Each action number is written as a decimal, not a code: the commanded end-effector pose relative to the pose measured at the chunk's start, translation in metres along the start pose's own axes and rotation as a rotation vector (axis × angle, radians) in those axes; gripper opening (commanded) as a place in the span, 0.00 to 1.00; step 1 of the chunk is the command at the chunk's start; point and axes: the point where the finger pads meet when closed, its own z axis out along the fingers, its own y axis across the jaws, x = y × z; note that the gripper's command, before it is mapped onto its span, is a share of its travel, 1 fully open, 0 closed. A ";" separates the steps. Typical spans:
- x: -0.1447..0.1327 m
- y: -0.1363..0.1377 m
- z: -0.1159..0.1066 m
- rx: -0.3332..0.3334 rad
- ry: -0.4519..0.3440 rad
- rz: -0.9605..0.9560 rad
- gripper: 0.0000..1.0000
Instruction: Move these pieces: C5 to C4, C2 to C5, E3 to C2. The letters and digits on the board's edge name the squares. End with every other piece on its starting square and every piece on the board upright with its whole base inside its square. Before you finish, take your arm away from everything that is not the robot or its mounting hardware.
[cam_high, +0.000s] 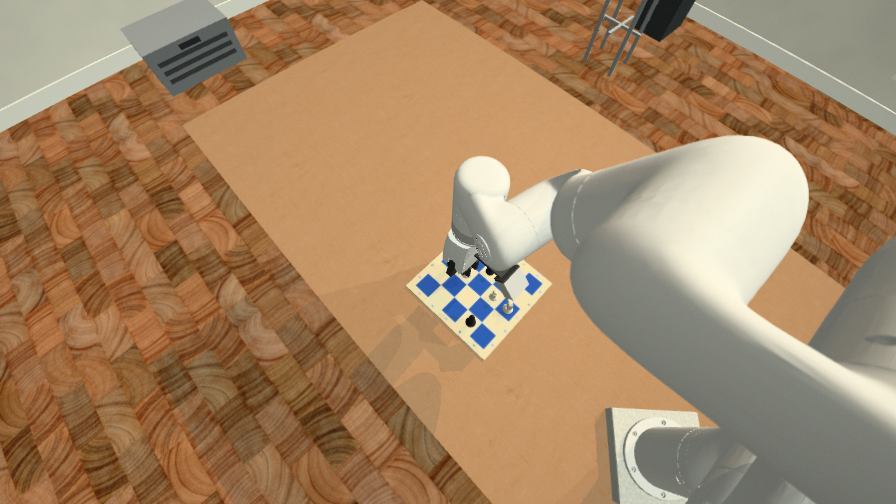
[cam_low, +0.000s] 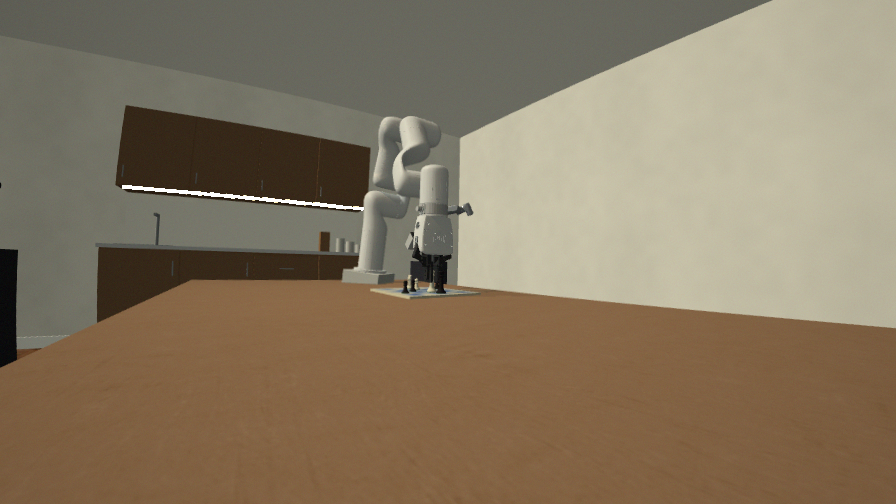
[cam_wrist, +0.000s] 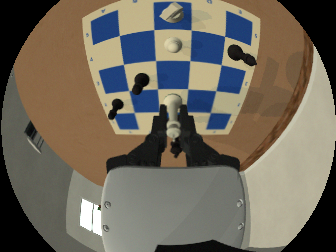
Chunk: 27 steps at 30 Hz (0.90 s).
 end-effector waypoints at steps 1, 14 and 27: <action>-0.002 0.000 -0.001 0.000 -0.004 0.000 0.00; -0.002 0.000 -0.001 0.000 -0.004 0.000 0.00; -0.002 0.000 -0.001 0.000 -0.004 0.000 0.17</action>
